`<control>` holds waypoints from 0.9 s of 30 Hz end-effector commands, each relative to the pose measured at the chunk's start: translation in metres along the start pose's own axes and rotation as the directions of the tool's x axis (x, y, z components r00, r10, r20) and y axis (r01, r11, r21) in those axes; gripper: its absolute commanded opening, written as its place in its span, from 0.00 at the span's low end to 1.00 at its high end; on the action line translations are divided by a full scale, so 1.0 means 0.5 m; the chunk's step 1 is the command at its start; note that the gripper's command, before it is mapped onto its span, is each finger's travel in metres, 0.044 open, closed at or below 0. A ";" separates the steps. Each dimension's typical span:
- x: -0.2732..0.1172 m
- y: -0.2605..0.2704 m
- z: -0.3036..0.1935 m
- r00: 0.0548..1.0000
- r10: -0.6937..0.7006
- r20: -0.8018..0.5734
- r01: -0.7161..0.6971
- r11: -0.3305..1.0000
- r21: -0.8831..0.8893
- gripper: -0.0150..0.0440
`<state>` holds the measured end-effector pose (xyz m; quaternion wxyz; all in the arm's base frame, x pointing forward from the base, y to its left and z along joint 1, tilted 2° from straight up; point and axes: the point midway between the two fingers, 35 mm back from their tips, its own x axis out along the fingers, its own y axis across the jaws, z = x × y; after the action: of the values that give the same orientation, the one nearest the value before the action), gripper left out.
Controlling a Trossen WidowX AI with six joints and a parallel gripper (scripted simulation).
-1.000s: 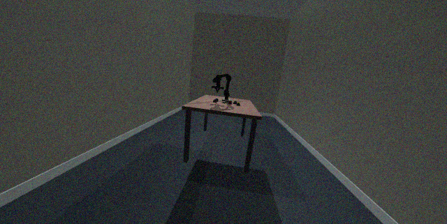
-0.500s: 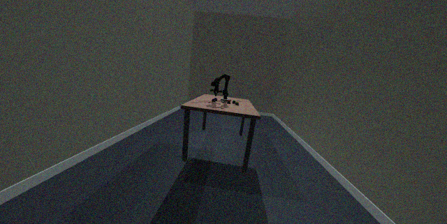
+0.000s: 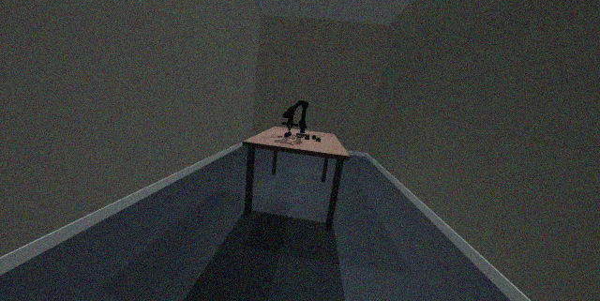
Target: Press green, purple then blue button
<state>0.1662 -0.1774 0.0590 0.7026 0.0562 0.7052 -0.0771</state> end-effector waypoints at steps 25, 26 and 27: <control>0.013 0.001 -0.001 1.000 0.002 -0.003 -0.002 1.000 0.000 0.29; -0.002 0.001 -0.002 1.000 0.003 -0.006 -0.003 1.000 -0.001 0.29; -0.025 0.002 -0.004 1.000 0.005 -0.009 -0.005 1.000 -0.003 0.29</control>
<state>0.1634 -0.1748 0.0543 0.6975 0.0604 0.7103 -0.0725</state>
